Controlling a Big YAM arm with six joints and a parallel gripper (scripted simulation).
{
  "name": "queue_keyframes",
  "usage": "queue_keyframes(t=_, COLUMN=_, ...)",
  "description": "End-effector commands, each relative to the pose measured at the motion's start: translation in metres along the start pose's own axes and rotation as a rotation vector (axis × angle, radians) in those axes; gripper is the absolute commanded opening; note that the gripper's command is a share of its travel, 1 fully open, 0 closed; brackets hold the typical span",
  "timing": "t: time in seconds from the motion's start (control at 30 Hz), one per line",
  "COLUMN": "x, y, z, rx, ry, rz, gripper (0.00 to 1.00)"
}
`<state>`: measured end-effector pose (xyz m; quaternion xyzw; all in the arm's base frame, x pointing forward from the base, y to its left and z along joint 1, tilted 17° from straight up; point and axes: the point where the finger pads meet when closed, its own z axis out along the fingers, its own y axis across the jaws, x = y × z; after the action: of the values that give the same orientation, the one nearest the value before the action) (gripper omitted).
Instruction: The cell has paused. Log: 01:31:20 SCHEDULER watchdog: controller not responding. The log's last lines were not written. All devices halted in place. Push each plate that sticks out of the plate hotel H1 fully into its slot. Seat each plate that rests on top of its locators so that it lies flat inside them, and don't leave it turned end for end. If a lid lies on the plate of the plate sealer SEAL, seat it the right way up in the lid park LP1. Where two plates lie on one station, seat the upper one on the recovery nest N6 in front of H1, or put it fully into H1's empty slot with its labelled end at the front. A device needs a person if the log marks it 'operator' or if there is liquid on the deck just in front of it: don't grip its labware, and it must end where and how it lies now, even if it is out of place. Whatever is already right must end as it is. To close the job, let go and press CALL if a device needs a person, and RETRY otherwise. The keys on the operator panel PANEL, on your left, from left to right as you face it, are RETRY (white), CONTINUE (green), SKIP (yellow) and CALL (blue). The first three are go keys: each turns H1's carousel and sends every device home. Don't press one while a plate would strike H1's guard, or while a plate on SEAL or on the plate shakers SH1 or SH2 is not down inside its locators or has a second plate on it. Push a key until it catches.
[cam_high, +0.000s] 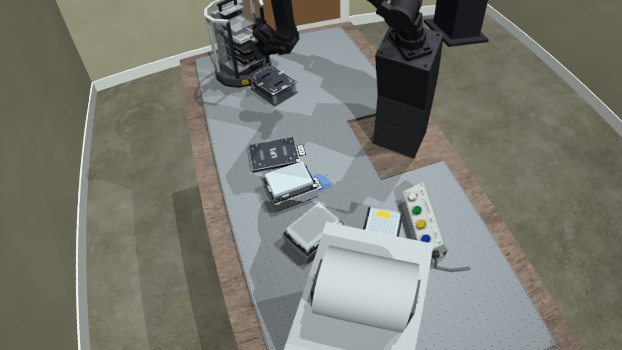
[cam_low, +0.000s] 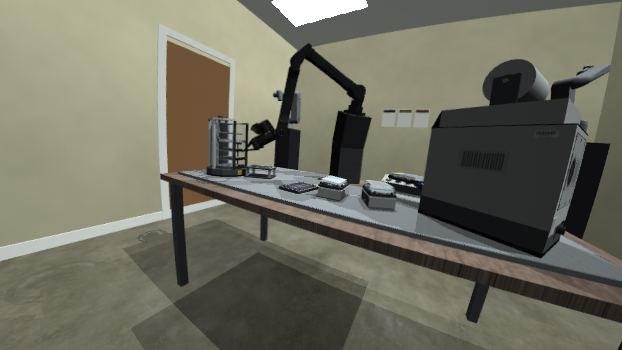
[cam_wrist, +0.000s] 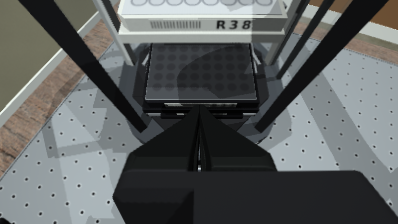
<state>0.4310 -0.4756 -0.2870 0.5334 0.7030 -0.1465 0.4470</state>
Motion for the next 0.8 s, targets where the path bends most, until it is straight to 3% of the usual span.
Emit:
queue_keyframes(t=0.0, x=0.0048, y=-0.0061, z=0.0076, rx=0.007, ry=0.007, rz=-0.009, gripper=0.0)
queue_keyframes(t=0.77, x=0.0008, y=-0.0091, z=0.013, rx=0.011, ry=0.006, rz=-0.007, gripper=0.0)
